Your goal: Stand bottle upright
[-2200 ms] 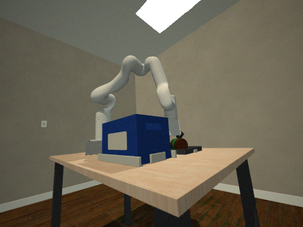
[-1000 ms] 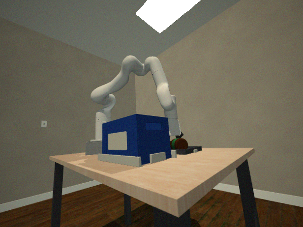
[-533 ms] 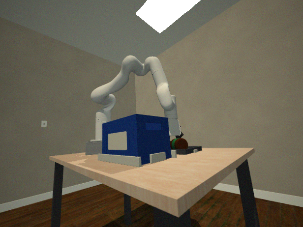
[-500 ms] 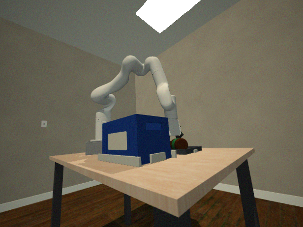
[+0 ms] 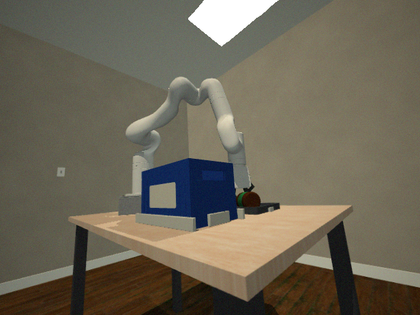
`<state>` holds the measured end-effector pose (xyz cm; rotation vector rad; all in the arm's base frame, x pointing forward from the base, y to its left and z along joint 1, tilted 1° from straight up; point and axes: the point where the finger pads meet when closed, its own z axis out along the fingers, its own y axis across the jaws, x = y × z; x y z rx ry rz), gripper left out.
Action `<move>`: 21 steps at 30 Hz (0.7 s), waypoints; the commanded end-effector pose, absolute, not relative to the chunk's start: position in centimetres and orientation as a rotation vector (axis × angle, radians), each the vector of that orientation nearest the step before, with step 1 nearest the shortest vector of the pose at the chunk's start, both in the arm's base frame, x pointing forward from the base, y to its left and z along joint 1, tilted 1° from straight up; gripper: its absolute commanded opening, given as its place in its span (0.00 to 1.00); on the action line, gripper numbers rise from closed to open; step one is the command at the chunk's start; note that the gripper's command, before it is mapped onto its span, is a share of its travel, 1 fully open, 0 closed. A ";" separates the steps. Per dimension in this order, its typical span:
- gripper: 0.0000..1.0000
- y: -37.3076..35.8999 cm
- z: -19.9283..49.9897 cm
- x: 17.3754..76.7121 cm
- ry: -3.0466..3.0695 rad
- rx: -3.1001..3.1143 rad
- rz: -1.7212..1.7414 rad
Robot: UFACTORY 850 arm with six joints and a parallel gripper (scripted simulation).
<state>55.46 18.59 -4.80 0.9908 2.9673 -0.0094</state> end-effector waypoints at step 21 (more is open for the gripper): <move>0.00 18.6 -4.0 55.5 2.966 0.990 -0.008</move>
